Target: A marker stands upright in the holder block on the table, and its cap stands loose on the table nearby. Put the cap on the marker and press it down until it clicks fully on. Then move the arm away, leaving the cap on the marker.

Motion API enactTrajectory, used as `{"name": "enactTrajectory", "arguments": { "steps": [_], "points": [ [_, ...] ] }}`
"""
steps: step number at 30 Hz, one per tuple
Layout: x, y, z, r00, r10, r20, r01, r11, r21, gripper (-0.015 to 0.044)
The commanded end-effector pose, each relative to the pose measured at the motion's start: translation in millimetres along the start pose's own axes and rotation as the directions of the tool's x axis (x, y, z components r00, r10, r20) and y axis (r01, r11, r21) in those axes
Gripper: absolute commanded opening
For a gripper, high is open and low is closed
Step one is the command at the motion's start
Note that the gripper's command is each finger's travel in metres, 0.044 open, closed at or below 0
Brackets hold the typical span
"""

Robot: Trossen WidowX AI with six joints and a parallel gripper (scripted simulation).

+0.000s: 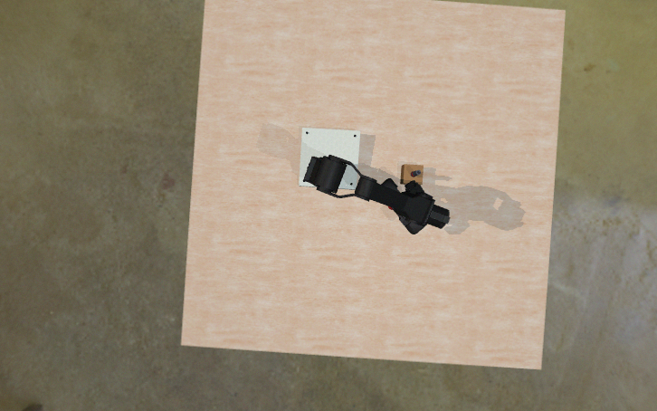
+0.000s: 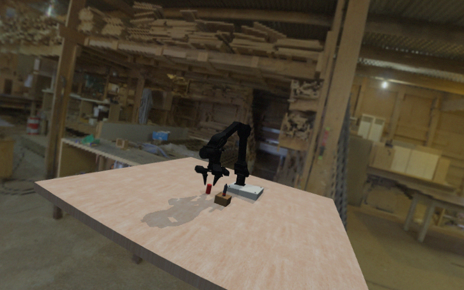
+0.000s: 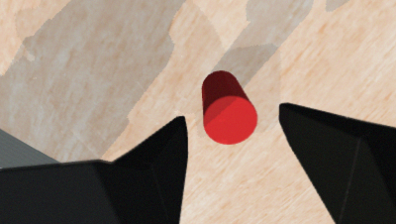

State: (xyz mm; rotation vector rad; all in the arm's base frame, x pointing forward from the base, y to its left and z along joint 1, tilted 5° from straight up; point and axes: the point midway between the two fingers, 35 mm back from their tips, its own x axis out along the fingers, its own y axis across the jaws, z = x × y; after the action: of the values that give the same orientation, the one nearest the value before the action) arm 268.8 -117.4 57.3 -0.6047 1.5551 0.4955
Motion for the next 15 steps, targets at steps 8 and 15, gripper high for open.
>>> {"name": "enactTrajectory", "arguments": {
  "steps": [8,15],
  "points": [
    [17.6,0.5,0.7,1.000,0.002,0.004,-0.002,1.000,-0.004,0.0236],
    [28.7,1.3,0.5,1.000,0.002,0.004,-0.002,1.000,-0.004,0.0236]
  ]
}}
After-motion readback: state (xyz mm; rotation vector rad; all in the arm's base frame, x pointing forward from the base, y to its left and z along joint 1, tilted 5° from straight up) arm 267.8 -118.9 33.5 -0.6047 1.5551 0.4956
